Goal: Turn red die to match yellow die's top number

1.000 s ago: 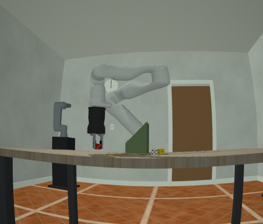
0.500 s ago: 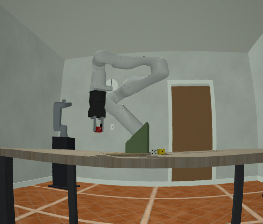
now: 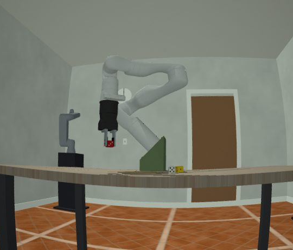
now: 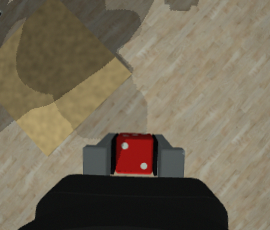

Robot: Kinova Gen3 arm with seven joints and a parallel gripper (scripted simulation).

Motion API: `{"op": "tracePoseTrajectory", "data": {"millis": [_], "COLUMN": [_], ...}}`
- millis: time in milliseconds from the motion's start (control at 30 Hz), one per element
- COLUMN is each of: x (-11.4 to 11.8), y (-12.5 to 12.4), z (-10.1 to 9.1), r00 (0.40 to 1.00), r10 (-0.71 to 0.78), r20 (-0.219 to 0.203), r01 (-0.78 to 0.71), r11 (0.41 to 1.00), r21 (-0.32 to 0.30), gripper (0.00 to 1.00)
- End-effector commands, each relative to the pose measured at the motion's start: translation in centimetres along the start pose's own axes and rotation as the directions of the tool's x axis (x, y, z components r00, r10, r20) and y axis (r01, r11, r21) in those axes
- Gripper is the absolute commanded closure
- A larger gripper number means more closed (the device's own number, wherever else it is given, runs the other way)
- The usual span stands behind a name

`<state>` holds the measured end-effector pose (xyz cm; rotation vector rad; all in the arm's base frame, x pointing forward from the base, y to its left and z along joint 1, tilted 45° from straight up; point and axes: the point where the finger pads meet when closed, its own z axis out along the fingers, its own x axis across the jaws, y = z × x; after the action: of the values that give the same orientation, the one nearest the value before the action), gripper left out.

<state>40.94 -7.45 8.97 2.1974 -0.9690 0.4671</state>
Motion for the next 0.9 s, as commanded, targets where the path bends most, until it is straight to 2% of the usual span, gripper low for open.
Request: {"op": "tracePoseTrajectory", "data": {"millis": [0, 233, 467, 533, 700, 867], "x": [-0.1, -0.6, -1.6, -1.6, -2.5, -3.7], "y": [-0.1, -0.6, -1.4, -1.4, -2.3, -3.1], "z": [-0.3, -0.2, -0.2, -0.2, -0.1, 0.0], "r00": [1.000, 0.995, 0.961, 0.961, 0.896, 0.782], "r10": [-0.011, -0.099, -0.275, -0.275, -0.443, -0.623], "r20": [0.002, 0.003, 0.005, 0.005, 0.006, 0.007], "r01": [0.011, 0.099, 0.275, 0.275, 0.443, 0.623], "r11": [1.000, 0.995, 0.961, 0.961, 0.896, 0.782], "r21": [0.001, 0.000, 0.000, 0.000, 0.000, 0.001], "gripper": [0.51, 0.51, 0.51, 0.51, 0.51, 0.51]}}
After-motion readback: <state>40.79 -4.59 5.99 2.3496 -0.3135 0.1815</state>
